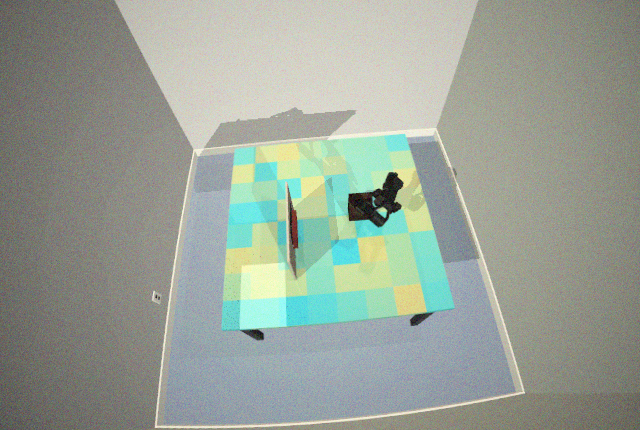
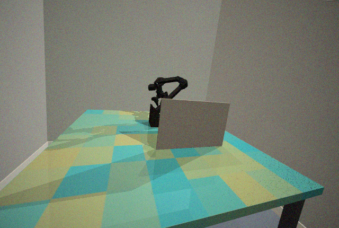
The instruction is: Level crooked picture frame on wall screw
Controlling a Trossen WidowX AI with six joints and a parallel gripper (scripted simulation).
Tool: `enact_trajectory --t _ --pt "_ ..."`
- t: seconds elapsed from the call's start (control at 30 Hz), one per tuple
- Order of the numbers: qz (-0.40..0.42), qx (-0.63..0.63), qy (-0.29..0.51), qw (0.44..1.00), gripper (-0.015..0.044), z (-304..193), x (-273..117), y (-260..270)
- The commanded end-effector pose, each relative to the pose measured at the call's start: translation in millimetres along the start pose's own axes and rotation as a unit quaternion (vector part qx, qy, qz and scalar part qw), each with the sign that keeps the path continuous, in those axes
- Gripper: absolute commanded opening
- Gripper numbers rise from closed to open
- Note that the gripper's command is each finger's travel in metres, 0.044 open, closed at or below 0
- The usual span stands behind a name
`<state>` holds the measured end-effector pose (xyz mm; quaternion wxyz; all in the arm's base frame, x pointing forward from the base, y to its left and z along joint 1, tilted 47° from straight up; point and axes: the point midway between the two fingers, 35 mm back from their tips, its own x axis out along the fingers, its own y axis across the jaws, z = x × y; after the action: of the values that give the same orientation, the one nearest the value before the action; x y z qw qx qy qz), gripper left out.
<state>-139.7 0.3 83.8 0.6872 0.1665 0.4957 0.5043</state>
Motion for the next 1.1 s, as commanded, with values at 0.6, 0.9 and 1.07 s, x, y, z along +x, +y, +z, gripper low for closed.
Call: enact_trajectory --t 0.6,0.9,1.07 --pt "-0.442 0.584 0.168 0.66 0.026 -10.6 -109.8 -125.3" --pt "-0.581 0.619 0.039 0.526 0.026 18.3 -141.1 -163.0" --pt "-0.632 0.618 -0.062 0.463 0.026 41.5 -156.1 -182.0"
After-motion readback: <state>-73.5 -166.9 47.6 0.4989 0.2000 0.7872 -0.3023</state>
